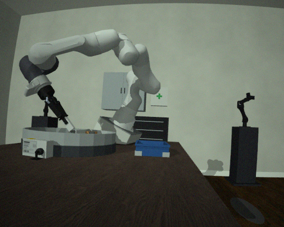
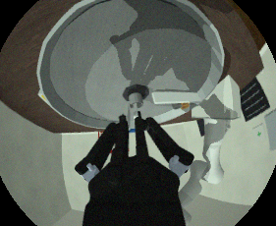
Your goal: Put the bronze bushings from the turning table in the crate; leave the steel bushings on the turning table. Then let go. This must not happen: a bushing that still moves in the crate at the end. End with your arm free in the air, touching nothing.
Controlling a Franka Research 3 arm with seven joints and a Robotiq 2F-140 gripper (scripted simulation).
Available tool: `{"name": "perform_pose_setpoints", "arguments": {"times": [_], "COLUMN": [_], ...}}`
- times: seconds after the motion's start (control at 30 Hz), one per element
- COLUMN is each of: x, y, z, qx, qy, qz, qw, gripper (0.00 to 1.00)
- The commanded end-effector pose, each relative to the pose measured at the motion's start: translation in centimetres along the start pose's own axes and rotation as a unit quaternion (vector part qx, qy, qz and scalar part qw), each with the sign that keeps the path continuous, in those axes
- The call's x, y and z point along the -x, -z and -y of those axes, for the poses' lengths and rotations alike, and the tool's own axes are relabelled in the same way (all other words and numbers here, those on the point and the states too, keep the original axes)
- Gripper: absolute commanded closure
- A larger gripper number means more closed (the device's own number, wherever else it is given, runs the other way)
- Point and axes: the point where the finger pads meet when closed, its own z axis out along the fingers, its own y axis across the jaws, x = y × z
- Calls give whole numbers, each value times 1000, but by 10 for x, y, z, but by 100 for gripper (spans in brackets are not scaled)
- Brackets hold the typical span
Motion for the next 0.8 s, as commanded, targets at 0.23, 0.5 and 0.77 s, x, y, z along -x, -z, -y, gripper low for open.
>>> {"name": "perform_pose_setpoints", "arguments": {"times": [0.23, 0.5, 0.77], "x": [8, 21, 21], "y": [11, 26, 26], "z": [1, 0, 0], "qx": [-1, -1, -1], "qy": [3, 3, 3], "qz": [-1, -1, -1], "qw": [1000, 1000, 1000], "gripper": [93, 93, 93]}}
